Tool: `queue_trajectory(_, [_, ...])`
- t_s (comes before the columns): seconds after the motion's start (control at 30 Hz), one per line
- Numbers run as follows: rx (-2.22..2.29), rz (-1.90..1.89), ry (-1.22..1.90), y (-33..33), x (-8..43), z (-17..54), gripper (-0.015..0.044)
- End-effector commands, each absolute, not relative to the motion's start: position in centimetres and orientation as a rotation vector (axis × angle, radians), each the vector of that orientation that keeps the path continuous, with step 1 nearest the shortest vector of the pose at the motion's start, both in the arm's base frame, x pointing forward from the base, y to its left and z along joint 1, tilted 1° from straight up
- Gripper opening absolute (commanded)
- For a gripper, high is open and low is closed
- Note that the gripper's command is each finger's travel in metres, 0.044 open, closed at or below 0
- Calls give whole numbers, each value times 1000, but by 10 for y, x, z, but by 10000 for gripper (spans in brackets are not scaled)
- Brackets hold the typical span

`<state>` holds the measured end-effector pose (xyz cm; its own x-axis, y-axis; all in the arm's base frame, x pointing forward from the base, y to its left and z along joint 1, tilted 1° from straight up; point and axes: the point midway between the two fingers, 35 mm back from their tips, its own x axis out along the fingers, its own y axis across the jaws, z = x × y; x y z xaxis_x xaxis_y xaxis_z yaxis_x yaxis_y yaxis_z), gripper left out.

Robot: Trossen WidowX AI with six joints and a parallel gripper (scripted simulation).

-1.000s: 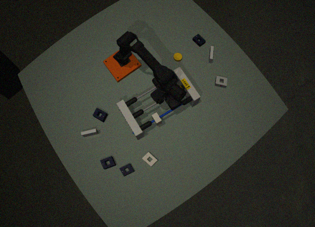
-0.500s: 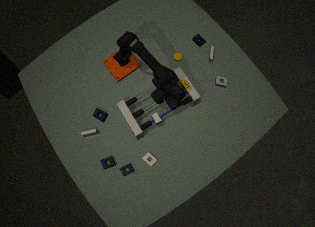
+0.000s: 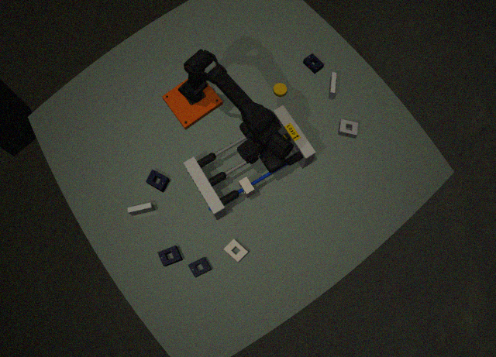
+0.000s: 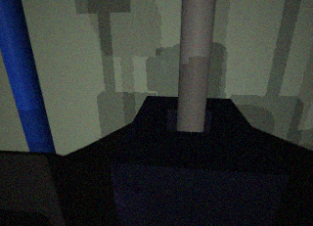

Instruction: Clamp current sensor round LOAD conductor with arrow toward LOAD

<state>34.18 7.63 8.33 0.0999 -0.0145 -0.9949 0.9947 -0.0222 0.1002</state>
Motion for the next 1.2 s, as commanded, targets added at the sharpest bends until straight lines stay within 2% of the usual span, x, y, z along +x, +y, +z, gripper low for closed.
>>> queue_trajectory(0.0, [1261, -1159, 1115, 76, 341, 83, 261])
queue_trajectory(0.1, [1261, -1159, 1115, 76, 341, 83, 261])
queue_trajectory(0.33, [1261, -1159, 1115, 76, 341, 83, 440])
queue_trajectory(0.63, [1263, -1155, 1112, 76, 341, 86, 440])
queue_trajectory(0.87, [1332, -1030, 988, 78, 315, 182, 440])
queue_trajectory(1.17, [1334, -1027, 985, 78, 314, 185, 440])
